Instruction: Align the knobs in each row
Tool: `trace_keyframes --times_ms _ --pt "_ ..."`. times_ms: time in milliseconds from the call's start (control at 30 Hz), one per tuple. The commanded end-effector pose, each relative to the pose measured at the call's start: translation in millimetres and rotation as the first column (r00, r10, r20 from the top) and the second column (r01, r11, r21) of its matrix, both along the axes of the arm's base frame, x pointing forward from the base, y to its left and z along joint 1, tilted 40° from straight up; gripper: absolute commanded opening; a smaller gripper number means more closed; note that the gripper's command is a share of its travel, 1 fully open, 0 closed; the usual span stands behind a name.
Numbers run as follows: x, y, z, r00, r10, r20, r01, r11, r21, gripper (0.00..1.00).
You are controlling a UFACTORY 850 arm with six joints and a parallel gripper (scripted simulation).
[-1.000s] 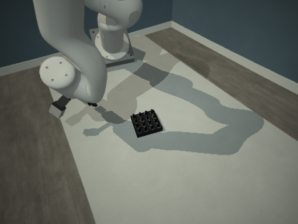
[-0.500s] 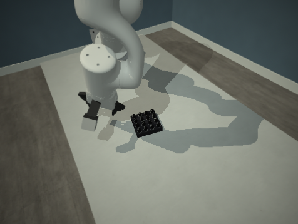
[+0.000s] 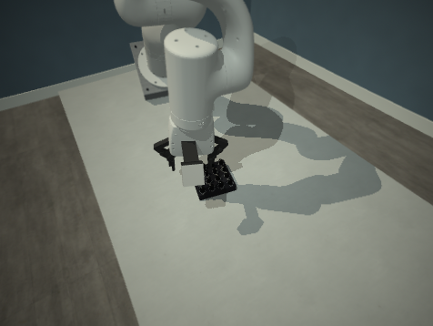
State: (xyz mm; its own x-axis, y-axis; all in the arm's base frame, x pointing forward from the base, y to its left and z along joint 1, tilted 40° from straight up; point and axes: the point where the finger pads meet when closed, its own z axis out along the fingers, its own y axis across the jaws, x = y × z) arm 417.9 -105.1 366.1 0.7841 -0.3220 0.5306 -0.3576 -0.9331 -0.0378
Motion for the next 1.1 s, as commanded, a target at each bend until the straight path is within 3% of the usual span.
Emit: trace_keyframes --times_ms 0,200,1067 --pt "10 20 16 0.997 0.061 0.044 -0.060 0.998 -0.028 1.00" --pt "20 56 42 0.977 0.175 0.119 -0.167 0.983 -0.069 1.00" --pt "20 58 43 0.976 0.178 0.122 -0.171 0.983 -0.070 1.00"
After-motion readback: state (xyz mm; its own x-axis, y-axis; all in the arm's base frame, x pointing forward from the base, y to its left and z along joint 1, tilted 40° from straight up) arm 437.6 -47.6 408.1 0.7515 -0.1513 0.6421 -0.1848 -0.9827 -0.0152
